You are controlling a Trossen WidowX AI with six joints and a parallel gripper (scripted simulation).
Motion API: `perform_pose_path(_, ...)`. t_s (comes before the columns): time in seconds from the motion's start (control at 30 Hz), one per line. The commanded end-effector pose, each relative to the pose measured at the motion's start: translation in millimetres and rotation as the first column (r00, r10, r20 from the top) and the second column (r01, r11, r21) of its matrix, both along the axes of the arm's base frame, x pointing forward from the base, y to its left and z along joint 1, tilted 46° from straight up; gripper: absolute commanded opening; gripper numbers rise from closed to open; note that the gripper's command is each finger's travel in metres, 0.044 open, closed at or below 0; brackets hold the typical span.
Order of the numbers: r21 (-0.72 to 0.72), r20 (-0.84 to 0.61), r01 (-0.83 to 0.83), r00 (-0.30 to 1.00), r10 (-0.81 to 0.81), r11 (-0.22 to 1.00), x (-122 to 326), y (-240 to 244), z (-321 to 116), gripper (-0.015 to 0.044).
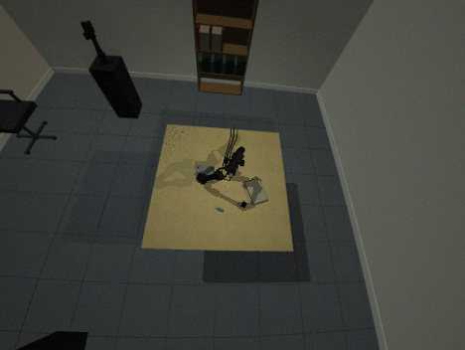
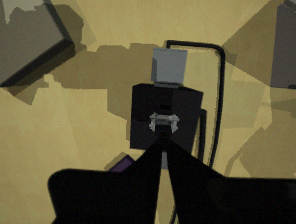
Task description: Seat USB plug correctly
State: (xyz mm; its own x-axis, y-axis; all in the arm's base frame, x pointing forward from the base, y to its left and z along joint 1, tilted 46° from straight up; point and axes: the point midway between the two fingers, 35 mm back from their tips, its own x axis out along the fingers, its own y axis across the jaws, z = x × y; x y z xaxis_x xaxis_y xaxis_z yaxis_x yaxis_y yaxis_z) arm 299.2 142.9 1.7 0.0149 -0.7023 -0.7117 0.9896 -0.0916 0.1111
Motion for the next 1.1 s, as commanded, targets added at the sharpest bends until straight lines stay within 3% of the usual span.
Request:
perform_pose_path(0.0,0.002,0.002,0.006,1.000,-0.006,1.000,-0.2,2.0,1.6,0.0000)
perform_pose_path(1.07,0.001,-0.029,-0.028,0.999,0.028,1.000,-0.3,13.8,13.6,0.0000)
